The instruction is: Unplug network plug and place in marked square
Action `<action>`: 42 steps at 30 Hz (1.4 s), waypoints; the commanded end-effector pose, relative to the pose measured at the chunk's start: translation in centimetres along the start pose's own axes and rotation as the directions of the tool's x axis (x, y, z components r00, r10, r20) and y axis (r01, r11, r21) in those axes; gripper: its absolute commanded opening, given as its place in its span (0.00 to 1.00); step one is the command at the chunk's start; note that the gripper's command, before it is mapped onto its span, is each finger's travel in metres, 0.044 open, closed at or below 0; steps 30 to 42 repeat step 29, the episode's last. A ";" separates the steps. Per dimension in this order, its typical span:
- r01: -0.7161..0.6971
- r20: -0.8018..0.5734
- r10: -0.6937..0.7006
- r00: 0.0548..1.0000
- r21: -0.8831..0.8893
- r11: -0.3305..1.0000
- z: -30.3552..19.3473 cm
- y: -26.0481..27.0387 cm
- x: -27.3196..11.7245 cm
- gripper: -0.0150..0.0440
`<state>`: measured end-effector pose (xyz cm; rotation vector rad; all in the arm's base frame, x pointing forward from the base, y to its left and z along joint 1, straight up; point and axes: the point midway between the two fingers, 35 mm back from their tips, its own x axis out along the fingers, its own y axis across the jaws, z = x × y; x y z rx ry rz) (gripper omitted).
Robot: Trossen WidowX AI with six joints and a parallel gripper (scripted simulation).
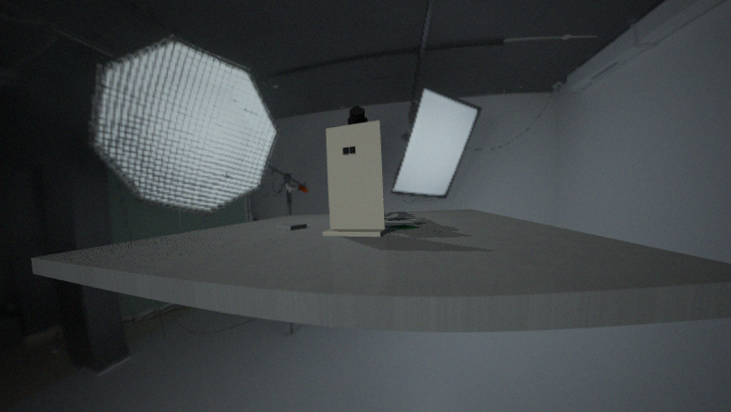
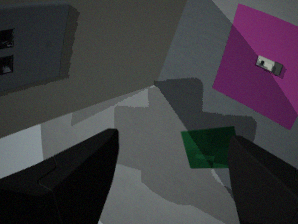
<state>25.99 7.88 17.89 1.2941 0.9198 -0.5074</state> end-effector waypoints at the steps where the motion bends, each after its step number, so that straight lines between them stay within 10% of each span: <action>1: -0.001 0.002 0.001 1.000 0.004 1.000 0.0 0.1 -0.2 0.79; 6: -0.001 0.002 0.001 1.000 0.004 1.000 0.0 0.1 -0.2 1.00; 42: -0.001 0.002 0.001 1.000 0.004 1.000 0.0 0.1 -0.2 1.00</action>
